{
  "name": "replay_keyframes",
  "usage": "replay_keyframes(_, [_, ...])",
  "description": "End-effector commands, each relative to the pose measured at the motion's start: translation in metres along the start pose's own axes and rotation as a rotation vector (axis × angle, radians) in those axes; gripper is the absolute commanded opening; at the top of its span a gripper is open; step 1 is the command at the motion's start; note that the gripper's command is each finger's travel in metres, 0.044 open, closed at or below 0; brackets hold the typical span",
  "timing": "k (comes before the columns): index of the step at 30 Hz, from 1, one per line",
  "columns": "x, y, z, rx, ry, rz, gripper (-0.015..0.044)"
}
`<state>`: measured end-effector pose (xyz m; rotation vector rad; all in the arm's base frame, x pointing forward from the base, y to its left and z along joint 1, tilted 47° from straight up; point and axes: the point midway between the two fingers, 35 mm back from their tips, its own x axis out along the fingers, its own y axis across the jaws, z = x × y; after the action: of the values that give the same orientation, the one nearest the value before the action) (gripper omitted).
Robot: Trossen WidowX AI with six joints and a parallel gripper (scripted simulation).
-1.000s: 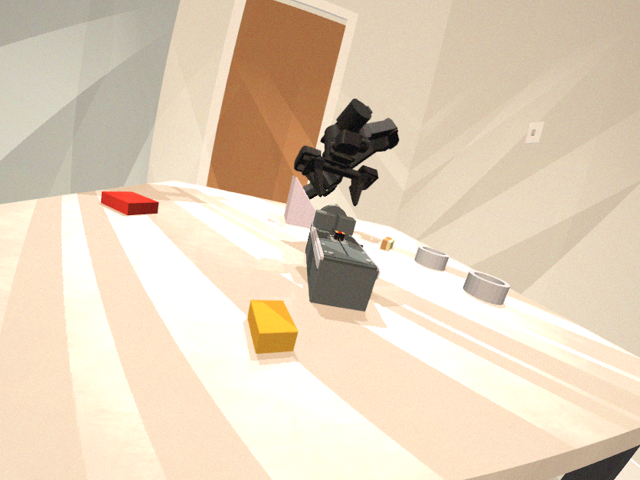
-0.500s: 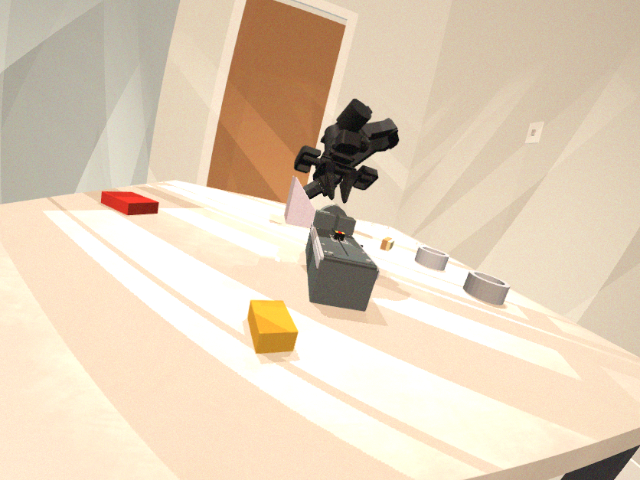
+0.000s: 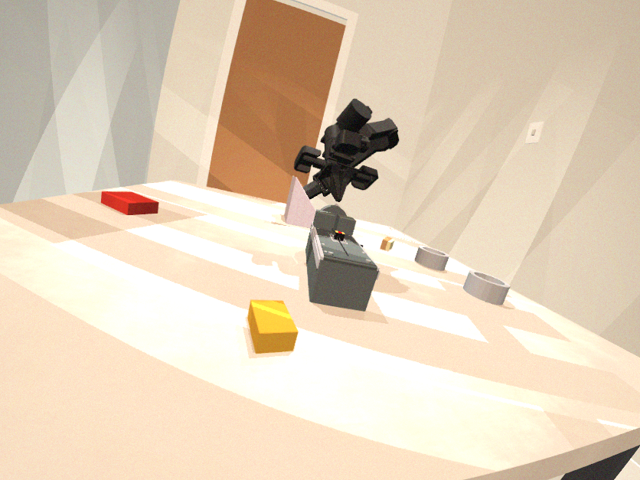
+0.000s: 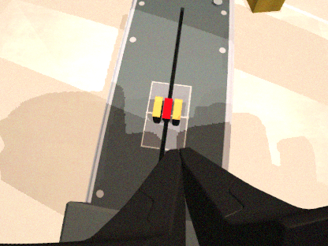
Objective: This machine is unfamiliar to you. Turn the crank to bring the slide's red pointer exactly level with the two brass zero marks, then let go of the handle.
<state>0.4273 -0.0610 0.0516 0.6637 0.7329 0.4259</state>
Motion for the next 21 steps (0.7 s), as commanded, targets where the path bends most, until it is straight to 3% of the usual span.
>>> replay_keyframes(1, [0.0000,0.0000,0.0000,0.000,0.000,0.000,0.0000])
replay_keyframes(5, [0.0000,0.0000,0.0000,0.000,0.000,0.000,0.0000])
replay_keyframes(21, [0.0000,0.0000,0.0000,0.000,0.000,0.000,0.0420])
